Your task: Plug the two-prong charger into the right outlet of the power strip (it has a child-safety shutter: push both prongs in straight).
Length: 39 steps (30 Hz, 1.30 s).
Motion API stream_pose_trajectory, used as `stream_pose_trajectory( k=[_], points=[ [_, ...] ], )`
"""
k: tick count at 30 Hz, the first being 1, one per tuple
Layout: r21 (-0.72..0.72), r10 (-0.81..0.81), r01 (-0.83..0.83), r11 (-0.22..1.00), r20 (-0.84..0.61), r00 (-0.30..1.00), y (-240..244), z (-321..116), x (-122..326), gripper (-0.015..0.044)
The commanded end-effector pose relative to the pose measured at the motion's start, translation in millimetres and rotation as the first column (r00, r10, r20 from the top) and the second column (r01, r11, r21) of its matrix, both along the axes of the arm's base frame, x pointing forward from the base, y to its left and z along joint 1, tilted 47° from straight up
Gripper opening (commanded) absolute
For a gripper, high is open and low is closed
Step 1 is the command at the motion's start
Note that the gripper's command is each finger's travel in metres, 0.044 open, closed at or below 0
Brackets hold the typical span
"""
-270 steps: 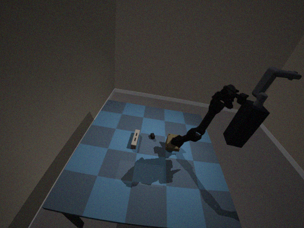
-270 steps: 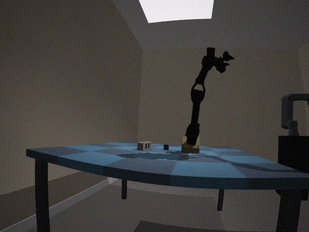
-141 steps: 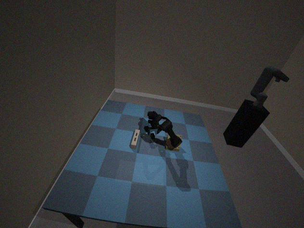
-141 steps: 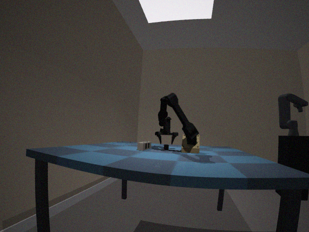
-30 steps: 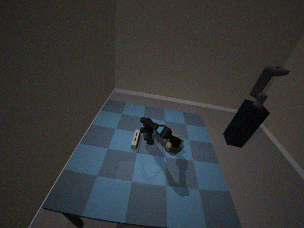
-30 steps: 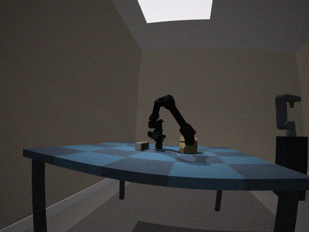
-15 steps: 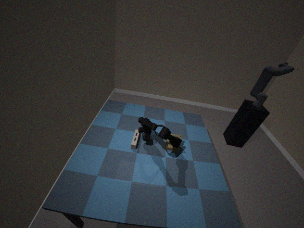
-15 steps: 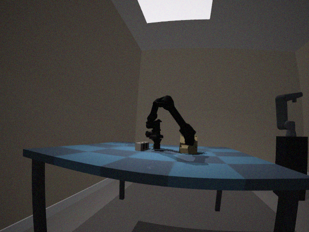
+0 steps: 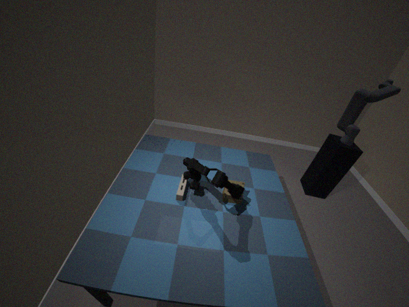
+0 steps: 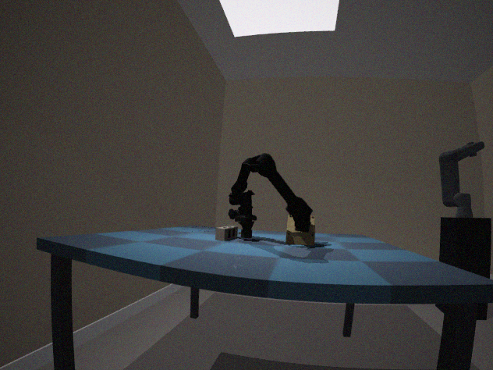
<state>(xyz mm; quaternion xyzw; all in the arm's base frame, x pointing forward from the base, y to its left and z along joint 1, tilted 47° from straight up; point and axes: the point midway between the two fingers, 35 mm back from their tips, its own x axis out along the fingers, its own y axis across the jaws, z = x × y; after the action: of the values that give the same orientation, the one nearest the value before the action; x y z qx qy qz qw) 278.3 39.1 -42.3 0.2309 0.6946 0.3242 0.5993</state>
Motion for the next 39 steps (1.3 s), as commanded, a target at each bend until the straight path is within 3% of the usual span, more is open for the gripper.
stream_pose_trajectory(
  k=[1,39],
  points=[
    [0.003,0.000,0.000,1.000,0.007,1.000,1.0,1.3,6.3,0.0000],
    [0.006,0.011,-0.011,1.000,0.019,1.000,4.0,1.5,20.6,0.0000]
  ],
)
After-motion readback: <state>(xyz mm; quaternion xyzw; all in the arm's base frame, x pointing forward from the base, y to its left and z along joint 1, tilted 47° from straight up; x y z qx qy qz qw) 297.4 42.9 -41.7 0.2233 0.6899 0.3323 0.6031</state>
